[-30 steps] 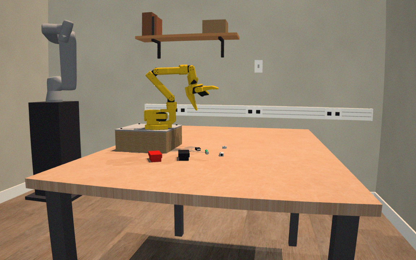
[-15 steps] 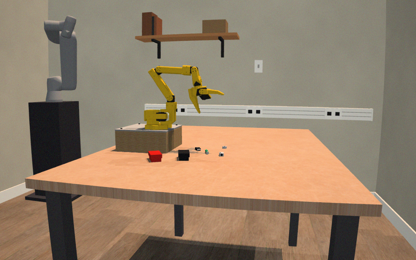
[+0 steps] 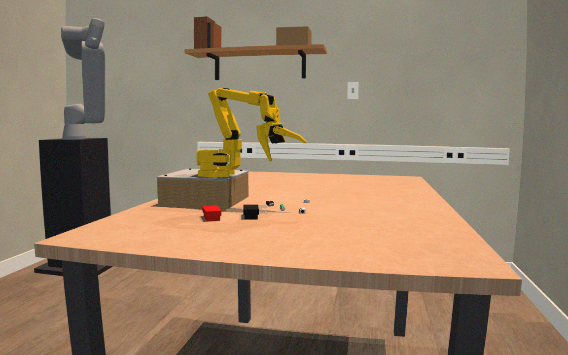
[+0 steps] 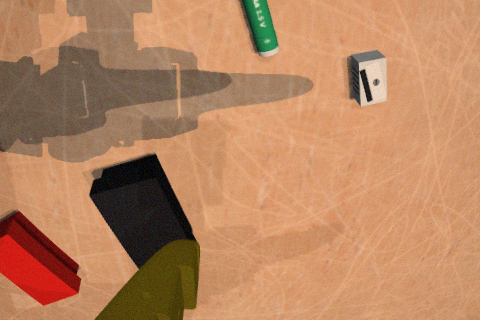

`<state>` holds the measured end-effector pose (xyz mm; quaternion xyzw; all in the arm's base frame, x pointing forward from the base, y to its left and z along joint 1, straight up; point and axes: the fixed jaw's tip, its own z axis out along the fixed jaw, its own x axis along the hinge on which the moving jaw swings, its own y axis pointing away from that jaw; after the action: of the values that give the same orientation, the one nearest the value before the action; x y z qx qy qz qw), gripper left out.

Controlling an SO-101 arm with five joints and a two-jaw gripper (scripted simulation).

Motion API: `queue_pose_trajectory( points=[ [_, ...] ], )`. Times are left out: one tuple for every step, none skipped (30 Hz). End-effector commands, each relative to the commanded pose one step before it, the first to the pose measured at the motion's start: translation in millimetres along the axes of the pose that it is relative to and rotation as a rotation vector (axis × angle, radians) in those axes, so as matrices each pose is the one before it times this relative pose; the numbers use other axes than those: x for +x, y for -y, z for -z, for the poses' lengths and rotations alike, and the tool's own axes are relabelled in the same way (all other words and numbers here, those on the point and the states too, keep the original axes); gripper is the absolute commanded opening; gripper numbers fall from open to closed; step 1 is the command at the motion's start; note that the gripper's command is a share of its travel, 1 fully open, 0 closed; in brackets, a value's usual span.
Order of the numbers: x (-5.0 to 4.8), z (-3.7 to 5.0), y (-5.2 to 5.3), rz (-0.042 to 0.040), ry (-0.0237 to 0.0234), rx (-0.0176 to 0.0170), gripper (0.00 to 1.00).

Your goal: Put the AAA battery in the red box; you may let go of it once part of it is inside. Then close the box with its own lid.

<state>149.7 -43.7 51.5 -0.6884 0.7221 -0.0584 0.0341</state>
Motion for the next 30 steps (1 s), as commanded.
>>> queue_pose_trajectory(
  points=[
    [20.562, -5.664, 0.27, 0.05509, -0.0092, -0.01586, 0.66],
    [5.015, -1.46, -1.31, 0.01266, -0.00195, -0.00446, 0.65],
    [4.972, -1.47, -1.54, 0.01263, -0.0017, -0.00447, 0.64],
    [4.913, -1.493, -1.77, 0.01261, -0.00141, -0.00451, 0.63],
    [4.85, -1.504, -1.99, 0.01258, -0.00113, -0.00449, 0.62],
    [4.765, -1.52, -2.2, 0.01253, -0.00084, -0.00447, 0.61],
    [4.663, -1.53, -2.42, 0.0125, -0.00059, -0.00445, 0.6],
    [4.56, -1.545, -2.62, 0.01245, -0.00032, -0.00439, 0.59],
    [4.43, -1.548, -2.81, 0.01236, -0.00007, -0.00433, 0.58],
    [4.29, -1.562, -3.0, 0.01231, 0.00014, -0.00422, 0.57],
    [0.0, 0.0, 0.0, 0.0, 0.0, 0.0, 0.57],
    [0.0, 0.0, 0.0, 0.0, 0.0, 0.0, 0.57],
    [4.148, -1.562, -3.17, 0.01219, 0.00044, -0.00412, 0.56],
    [3.985, -1.574, -3.33, 0.0121, 0.00062, -0.00402, 0.55],
    [3.817, -1.571, -3.48, 0.01201, 0.00084, -0.00388, 0.54],
    [3.648, -1.572, -3.62, 0.01185, 0.00102, -0.00372, 0.53],
    [3.461, -1.568, -3.73, 0.01173, 0.00124, -0.00358, 0.52],
    [3.271, -1.569, -3.85, 0.01161, 0.00139, -0.00342, 0.51],
    [3.083, -1.563, -3.94, 0.01145, 0.00154, -0.00325, 0.5],
    [2.888, -1.557, -4.01, 0.0113, 0.00169, -0.00308, 0.49],
    [2.688, -1.551, -4.08, 0.01112, 0.00184, -0.00292, 0.49],
    [2.497, -1.537, -4.13, 0.01096, 0.00192, -0.00272, 0.48],
    [2.294, -1.523, -4.16, 0.01078, 0.00201, -0.00255, 0.47],
    [2.101, -1.508, -4.17, 0.01056, 0.00209, -0.00236, 0.46],
    [1.909, -1.499, -4.18, 0.01038, 0.00214, -0.00216, 0.45],
    [1.72, -1.476, -4.17, 0.01019, 0.00222, -0.00199, 0.44],
    [1.535, -1.453, -4.15, 0.00994, 0.00224, -0.00183, 0.44],
    [0.0, 0.0, 0.0, 0.0, 0.0, 0.0, 0.44],
    [0.0, 0.0, 0.0, 0.0, 0.0, 0.0, 0.44],
    [1.36, -1.436, -4.12, 0.00972, 0.00226, -0.00166, 0.43]
  ],
)
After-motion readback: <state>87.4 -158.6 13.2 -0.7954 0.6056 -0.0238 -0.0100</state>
